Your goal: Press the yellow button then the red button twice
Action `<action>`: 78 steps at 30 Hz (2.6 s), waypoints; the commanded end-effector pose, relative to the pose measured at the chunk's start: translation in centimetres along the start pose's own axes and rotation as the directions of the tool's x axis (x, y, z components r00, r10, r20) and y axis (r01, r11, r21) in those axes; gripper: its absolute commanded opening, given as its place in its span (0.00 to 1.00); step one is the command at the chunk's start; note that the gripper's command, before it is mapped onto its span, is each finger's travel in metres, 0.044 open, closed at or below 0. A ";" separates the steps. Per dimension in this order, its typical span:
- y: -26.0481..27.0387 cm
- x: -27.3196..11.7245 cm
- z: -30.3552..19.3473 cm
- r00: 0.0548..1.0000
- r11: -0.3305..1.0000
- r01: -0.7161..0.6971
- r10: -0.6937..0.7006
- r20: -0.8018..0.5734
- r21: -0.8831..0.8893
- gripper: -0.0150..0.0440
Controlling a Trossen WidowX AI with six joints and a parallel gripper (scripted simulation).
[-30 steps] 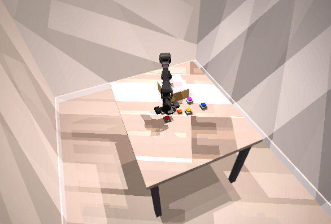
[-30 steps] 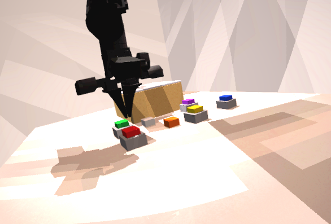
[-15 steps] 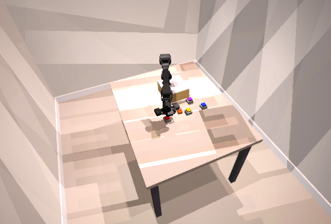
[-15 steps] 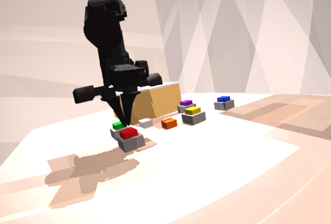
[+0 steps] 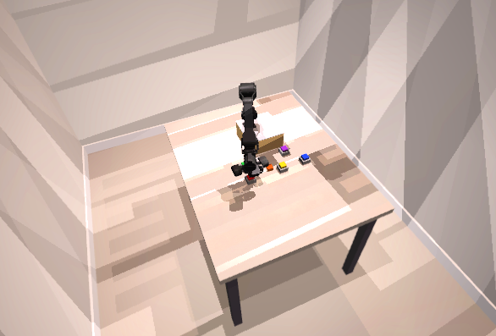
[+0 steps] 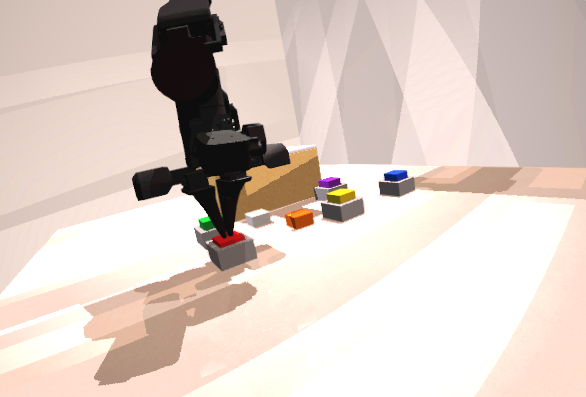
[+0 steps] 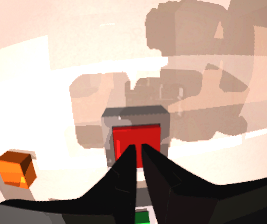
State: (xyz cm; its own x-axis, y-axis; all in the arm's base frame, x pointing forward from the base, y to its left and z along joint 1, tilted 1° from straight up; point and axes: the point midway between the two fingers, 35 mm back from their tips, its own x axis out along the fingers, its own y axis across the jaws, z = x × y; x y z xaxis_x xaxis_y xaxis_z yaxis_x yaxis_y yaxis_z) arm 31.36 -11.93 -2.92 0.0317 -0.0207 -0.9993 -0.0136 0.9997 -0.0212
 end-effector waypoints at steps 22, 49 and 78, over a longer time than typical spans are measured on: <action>0.0 -3.4 0.0 1.000 1.000 -0.001 0.001 0.001 -0.007 0.29; 0.0 0.1 0.0 1.000 1.000 -0.001 0.001 0.001 -0.007 0.29; 5.5 -4.3 1.5 1.000 1.000 -0.007 0.007 0.002 -0.006 0.51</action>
State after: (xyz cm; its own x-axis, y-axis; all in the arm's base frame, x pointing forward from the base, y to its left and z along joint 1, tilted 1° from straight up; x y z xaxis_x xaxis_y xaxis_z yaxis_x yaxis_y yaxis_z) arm 31.62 -10.29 0.42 0.0257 -0.0181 -0.9995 -0.0056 0.9998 -0.0182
